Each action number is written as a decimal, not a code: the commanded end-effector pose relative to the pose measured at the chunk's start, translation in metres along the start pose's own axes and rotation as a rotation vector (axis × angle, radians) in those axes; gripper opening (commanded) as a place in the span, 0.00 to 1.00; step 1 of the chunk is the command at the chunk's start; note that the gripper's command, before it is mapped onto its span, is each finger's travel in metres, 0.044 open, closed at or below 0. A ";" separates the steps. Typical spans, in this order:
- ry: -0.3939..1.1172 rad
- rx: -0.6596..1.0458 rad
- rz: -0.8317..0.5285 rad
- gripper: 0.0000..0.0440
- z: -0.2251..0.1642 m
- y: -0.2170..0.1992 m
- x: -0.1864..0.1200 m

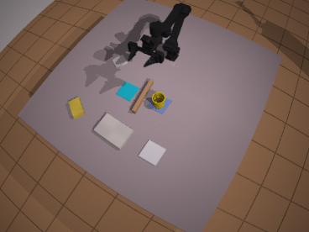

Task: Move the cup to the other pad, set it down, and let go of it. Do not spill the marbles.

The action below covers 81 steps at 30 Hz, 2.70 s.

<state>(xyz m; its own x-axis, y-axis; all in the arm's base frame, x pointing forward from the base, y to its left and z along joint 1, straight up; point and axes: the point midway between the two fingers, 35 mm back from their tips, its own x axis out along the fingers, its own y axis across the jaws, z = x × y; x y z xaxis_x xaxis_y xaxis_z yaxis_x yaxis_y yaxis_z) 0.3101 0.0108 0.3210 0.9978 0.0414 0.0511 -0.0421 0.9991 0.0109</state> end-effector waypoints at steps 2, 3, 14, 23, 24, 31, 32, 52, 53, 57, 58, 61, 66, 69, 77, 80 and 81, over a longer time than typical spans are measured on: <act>0.001 0.003 0.007 0.79 0.002 0.002 0.000; 0.004 0.005 0.010 0.73 0.003 0.003 0.000; 0.077 0.059 0.026 0.17 0.006 0.010 0.004; 0.157 0.155 0.050 0.31 0.009 0.021 0.012; 0.166 0.167 0.052 0.32 0.010 0.023 0.012; 0.238 0.247 0.064 0.33 0.011 0.032 0.018; 0.249 0.259 0.065 0.33 0.011 0.033 0.019; 0.483 0.506 0.039 0.37 0.011 0.060 0.034; 0.495 0.519 0.035 0.37 0.010 0.061 0.035; 0.545 0.570 0.019 0.38 0.009 0.066 0.037; 0.557 0.583 0.014 0.38 0.009 0.067 0.038; 0.595 0.621 -0.001 0.39 0.008 0.071 0.039; 0.659 0.685 -0.032 0.40 0.005 0.078 0.042; 0.698 0.722 -0.054 0.40 0.002 0.081 0.043; 0.800 0.814 -0.127 0.40 -0.006 0.090 0.046; 0.838 0.845 -0.159 0.40 -0.010 0.092 0.047; 0.851 0.854 -0.171 0.40 -0.012 0.093 0.047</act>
<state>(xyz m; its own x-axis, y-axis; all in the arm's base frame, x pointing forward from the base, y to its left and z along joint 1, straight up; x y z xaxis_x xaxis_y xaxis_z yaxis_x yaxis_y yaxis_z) 0.3522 0.1025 0.3157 0.7203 0.2227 -0.6570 0.3540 0.6965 0.6242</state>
